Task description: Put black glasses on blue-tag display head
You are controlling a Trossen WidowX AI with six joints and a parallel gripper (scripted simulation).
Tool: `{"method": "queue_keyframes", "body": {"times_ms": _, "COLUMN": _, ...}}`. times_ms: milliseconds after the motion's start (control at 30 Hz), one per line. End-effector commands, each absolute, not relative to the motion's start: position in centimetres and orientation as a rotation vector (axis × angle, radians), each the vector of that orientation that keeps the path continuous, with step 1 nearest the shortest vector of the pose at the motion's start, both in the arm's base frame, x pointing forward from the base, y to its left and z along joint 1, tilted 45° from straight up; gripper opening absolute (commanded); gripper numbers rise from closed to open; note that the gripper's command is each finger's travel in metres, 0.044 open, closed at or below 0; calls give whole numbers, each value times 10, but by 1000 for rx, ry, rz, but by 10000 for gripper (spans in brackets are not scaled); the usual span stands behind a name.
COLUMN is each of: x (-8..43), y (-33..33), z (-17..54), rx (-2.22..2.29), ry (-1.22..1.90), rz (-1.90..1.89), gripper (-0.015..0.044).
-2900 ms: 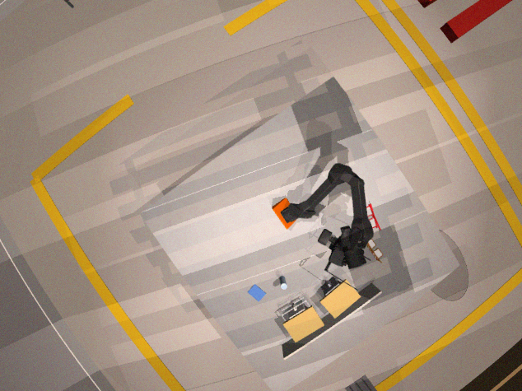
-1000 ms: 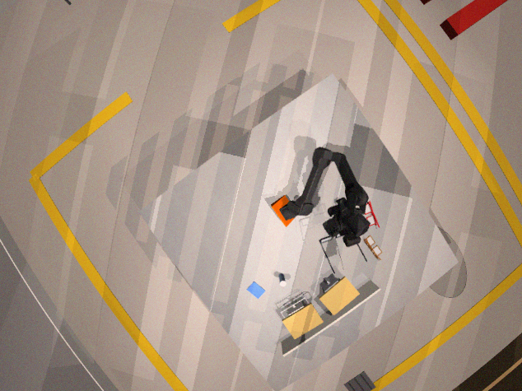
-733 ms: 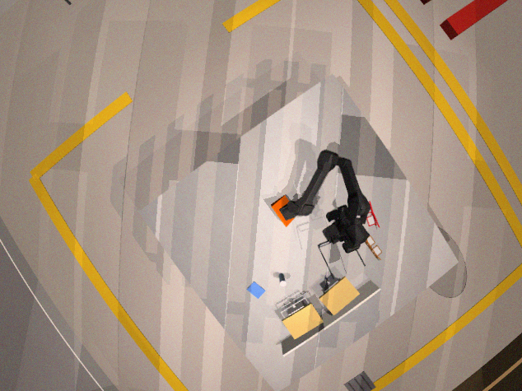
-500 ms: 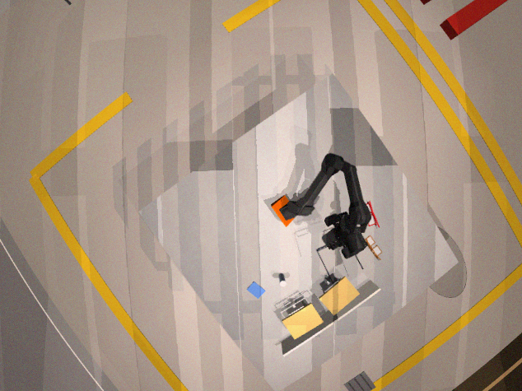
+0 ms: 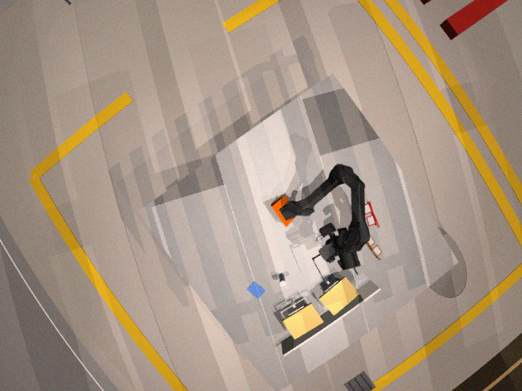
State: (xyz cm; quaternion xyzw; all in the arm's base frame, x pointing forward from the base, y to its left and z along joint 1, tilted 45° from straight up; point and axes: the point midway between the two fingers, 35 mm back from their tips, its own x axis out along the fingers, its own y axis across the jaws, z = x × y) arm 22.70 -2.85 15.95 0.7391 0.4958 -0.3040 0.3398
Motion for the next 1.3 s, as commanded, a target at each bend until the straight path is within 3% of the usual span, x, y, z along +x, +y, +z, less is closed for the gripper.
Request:
{"method": "queue_keyframes", "body": {"times_ms": 0, "x": 232, "y": -33, "z": 152, "rx": 1888, "ry": 1334, "rz": -783, "gripper": 0}}
{"method": "queue_keyframes", "body": {"times_ms": 1267, "x": 249, "y": -47, "z": 51, "rx": 1652, "ry": 1766, "rz": -593, "gripper": 0}}
